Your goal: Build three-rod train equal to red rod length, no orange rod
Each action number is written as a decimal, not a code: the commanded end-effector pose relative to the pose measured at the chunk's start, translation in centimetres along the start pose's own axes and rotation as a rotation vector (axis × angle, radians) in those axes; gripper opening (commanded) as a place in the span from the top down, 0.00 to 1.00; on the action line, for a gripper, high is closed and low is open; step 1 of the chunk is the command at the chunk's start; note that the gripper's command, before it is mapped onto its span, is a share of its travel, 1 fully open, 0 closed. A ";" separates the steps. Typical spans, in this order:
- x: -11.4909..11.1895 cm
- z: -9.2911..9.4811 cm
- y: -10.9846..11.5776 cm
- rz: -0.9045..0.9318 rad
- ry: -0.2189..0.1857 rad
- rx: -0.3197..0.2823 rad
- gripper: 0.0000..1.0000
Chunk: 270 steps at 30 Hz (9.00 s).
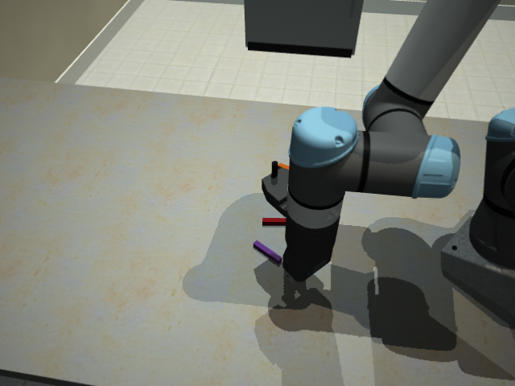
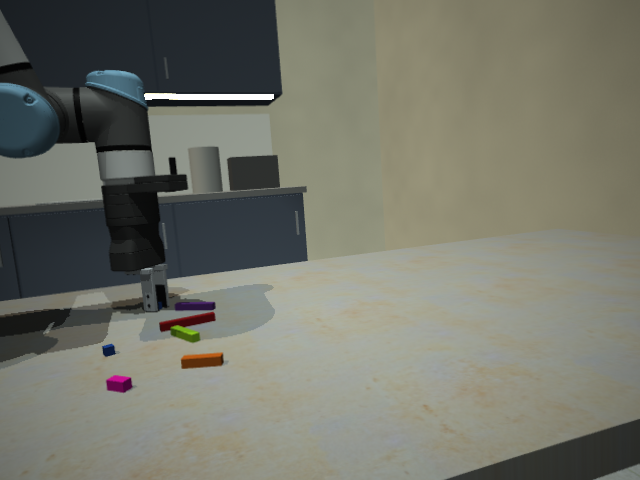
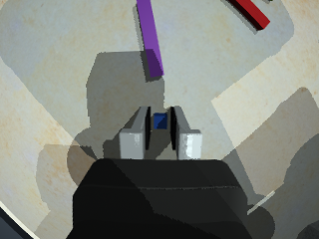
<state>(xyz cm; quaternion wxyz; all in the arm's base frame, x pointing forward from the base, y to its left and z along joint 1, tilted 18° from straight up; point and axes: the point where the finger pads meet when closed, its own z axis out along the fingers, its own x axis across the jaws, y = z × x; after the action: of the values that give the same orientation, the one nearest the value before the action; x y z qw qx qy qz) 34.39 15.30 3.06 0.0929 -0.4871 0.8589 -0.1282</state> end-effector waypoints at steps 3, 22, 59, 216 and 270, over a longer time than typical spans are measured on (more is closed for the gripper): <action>0.0 0.0 0.0 0.000 -0.001 0.001 0.52; 0.0 -0.3 0.0 0.000 -0.001 0.001 0.46; 0.0 -9.0 0.0 0.000 -0.001 0.001 0.00; 15.5 -6.2 -8.1 2.048 -0.001 0.000 0.46; 15.5 -1.7 -8.1 2.048 -0.001 0.000 0.46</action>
<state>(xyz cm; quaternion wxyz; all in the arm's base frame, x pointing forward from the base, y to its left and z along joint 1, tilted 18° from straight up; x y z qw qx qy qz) 32.60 -1.85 6.61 0.1576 0.4806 0.8626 0.0130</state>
